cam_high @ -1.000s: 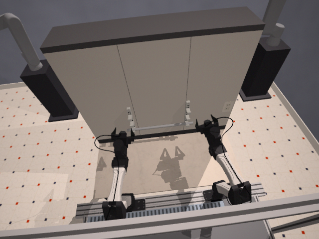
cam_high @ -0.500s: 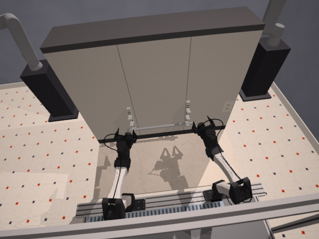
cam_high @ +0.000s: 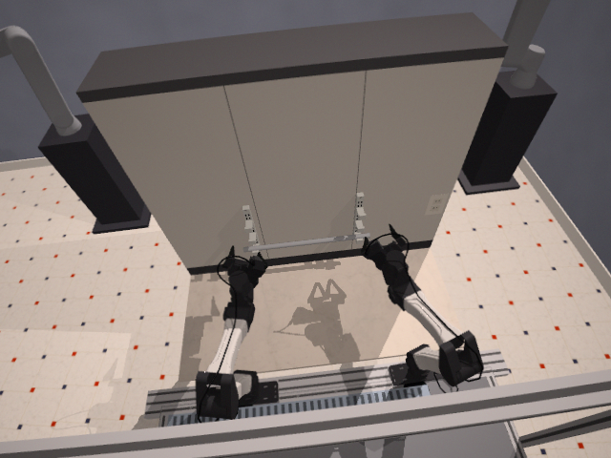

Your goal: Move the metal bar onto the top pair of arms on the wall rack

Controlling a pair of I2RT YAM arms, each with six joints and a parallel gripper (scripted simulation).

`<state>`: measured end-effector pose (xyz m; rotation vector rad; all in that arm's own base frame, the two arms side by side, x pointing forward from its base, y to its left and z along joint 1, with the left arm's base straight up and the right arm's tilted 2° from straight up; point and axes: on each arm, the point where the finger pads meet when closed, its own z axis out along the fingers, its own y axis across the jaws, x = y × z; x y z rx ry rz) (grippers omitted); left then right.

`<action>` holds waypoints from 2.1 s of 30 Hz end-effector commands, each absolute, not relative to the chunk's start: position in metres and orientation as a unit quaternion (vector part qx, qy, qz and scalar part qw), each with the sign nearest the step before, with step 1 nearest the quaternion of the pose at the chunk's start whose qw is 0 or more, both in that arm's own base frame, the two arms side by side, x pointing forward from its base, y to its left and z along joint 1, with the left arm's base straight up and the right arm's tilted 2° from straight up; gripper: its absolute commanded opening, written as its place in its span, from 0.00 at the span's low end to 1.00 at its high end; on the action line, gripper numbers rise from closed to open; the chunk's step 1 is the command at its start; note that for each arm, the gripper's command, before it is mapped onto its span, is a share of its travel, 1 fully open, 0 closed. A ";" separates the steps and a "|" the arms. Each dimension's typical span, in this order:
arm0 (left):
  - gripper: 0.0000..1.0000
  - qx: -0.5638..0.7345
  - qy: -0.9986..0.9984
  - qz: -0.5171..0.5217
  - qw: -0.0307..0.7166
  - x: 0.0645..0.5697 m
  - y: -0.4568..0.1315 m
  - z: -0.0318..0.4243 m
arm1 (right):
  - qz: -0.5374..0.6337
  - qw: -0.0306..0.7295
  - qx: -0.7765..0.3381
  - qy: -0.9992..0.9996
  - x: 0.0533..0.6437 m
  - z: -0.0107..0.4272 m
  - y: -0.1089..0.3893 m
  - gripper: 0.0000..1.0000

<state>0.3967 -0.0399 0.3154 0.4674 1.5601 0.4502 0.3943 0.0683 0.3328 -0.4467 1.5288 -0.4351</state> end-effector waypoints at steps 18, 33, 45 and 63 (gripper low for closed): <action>1.00 0.292 0.648 0.294 0.640 0.406 -0.058 0.289 | -0.291 0.642 -0.282 0.651 0.403 0.295 0.094 1.00; 1.00 0.348 0.619 0.350 0.611 0.411 -0.070 0.267 | -0.346 0.615 -0.336 0.624 0.407 0.274 0.113 1.00; 1.00 0.396 0.589 0.398 0.581 0.416 -0.080 0.247 | -0.395 0.586 -0.383 0.595 0.411 0.255 0.130 1.00; 1.00 0.451 0.548 0.453 0.540 0.422 -0.094 0.222 | -0.450 0.547 -0.436 0.556 0.417 0.232 0.152 1.00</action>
